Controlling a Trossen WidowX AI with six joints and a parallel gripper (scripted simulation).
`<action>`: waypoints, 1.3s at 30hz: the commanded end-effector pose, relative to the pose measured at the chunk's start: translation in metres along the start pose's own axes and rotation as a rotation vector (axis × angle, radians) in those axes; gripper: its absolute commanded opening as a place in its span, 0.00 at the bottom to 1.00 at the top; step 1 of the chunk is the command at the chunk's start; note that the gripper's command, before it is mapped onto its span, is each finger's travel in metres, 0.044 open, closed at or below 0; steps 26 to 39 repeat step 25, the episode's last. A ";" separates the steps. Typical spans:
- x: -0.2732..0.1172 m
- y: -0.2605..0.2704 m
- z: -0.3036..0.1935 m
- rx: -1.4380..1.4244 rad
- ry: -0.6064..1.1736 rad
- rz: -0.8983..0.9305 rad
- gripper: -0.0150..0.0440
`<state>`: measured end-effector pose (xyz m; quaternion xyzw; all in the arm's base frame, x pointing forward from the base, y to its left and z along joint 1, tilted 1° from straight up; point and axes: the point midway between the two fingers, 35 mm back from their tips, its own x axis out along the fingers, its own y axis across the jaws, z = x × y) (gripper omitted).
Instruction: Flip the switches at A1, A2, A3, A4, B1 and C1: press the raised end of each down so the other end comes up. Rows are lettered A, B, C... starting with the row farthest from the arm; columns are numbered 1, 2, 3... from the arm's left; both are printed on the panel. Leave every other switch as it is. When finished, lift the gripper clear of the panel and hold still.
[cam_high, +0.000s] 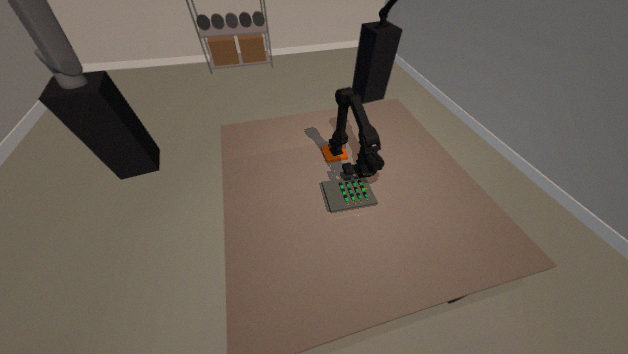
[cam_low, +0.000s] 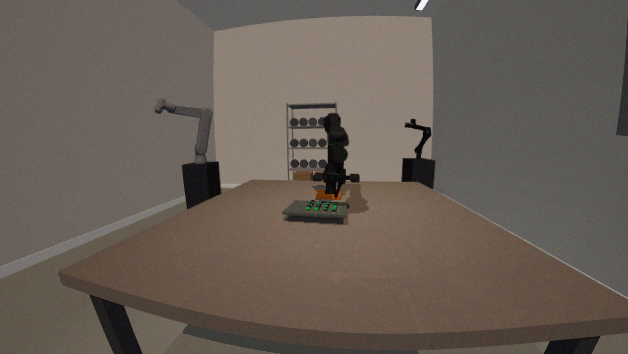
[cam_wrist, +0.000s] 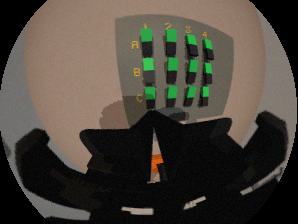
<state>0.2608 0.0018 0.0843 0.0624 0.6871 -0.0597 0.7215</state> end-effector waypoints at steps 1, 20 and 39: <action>-0.044 0.000 0.004 0.003 -0.018 0.004 0.25; -0.054 -0.050 0.053 0.003 -0.020 -0.001 0.25; -0.054 -0.050 0.053 0.003 -0.020 -0.001 0.25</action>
